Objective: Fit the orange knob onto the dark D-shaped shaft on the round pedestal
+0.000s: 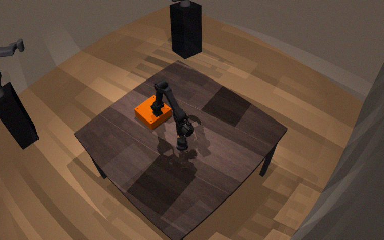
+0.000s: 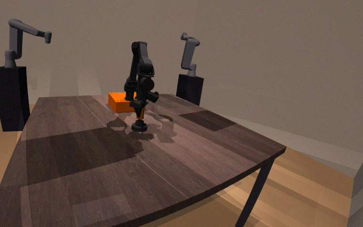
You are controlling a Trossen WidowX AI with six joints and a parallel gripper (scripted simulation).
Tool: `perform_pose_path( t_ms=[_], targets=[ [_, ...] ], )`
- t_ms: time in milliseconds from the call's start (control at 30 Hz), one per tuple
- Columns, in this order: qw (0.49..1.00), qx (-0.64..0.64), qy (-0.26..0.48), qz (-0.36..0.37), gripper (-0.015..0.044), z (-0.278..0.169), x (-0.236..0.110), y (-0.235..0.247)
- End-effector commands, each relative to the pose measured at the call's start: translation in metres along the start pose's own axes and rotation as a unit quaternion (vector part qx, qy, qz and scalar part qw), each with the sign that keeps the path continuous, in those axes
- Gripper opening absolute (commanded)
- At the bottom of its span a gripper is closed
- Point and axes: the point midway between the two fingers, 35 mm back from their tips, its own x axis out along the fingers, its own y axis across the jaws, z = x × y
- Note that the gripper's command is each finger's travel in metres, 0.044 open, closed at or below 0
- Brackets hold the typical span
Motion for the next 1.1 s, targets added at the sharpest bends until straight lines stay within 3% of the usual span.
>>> perform_pose_path(
  t_ms=[0, 1067],
  targets=[
    [1.000, -0.003, 0.000, 0.000, 0.0000, 0.0000, 0.0003, 0.0001],
    [1.000, 0.009, 0.000, 0.000, 0.0000, 0.0000, 0.0014, 0.0001]
  ],
)
